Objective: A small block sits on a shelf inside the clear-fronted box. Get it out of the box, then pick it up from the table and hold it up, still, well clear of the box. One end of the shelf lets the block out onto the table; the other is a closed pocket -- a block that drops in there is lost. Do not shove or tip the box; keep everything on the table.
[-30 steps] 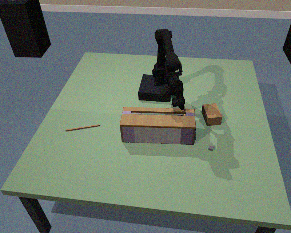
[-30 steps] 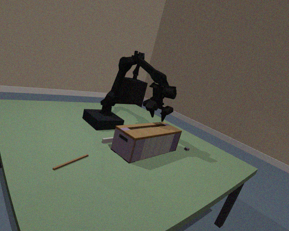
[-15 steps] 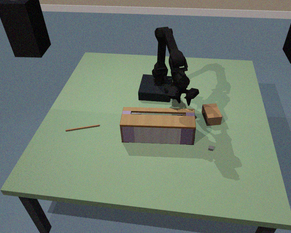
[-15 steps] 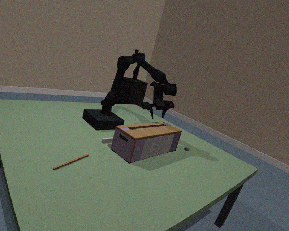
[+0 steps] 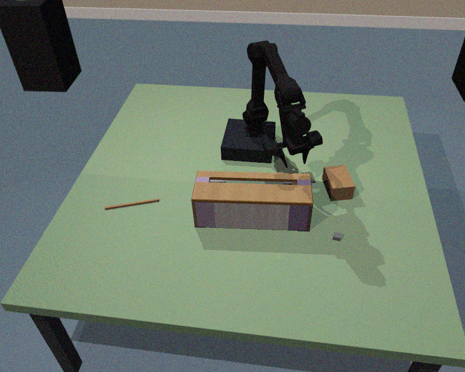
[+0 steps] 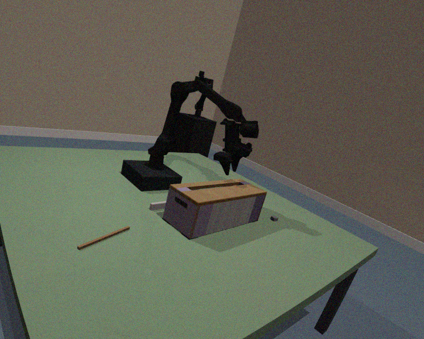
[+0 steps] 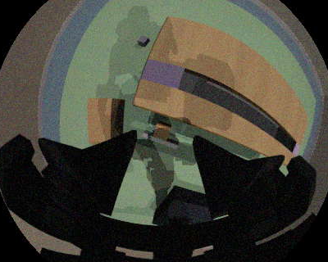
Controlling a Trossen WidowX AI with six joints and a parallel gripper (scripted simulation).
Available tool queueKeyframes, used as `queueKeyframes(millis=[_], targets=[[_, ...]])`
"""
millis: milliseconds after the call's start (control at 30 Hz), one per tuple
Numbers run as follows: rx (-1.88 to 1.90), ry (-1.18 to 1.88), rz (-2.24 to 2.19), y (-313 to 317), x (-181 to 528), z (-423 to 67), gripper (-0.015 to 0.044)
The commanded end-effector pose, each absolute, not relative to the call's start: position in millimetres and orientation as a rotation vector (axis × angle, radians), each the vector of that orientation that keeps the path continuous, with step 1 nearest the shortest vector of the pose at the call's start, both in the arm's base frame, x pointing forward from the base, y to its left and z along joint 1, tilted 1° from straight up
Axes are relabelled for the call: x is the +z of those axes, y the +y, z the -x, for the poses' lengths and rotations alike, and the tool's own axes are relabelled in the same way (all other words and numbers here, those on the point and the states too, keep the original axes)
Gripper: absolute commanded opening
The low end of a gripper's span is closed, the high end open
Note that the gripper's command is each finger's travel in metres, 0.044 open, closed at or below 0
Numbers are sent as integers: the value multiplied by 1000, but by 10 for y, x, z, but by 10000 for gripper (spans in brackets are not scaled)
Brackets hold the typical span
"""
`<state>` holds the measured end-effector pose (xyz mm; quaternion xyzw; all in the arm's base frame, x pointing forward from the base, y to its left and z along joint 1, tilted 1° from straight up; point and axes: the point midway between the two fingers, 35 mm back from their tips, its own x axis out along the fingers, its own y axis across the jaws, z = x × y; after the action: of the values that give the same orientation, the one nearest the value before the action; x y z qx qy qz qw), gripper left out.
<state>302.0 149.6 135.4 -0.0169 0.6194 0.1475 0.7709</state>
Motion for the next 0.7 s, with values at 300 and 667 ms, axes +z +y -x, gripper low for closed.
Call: queueKeyframes(millis=[300, 667], targets=[[1063, 855, 1341, 1598, 1406, -2882, 285], [1327, 542, 1897, 1631, 1431, -2832, 285]])
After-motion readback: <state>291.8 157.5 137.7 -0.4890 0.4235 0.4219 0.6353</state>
